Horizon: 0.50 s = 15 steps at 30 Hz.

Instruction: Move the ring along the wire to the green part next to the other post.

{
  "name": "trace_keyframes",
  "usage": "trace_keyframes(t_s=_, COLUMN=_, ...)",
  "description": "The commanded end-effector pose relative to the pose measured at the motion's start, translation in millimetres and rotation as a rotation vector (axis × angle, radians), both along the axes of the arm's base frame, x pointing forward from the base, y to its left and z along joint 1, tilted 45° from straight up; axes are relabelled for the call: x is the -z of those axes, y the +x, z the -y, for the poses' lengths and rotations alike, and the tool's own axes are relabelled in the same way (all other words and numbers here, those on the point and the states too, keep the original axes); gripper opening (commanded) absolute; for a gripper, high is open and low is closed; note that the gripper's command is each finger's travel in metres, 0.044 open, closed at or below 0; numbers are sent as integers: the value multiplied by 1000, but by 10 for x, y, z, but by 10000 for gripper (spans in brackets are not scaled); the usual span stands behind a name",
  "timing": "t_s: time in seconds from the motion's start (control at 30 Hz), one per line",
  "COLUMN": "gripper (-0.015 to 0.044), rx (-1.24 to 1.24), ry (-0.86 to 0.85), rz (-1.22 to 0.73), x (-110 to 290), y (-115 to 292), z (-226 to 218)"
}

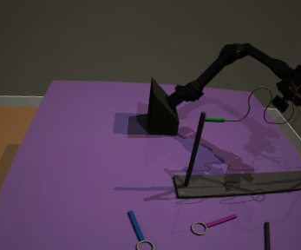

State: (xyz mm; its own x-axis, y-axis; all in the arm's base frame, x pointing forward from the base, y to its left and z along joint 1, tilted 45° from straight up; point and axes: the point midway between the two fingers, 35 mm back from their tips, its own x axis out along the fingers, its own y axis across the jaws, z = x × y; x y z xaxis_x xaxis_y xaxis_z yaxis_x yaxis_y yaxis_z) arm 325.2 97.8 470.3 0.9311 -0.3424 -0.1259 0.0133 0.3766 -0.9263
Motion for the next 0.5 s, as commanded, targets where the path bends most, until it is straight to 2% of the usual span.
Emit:
trace_keyframes(t_s=0.0, gripper=-150, rx=9, ry=-4, rz=12, x=-67, y=-14, z=31)
trace_keyframes(t_s=0.47, gripper=-150, rx=8, ry=18, rz=6, x=-165, y=-17, z=58)
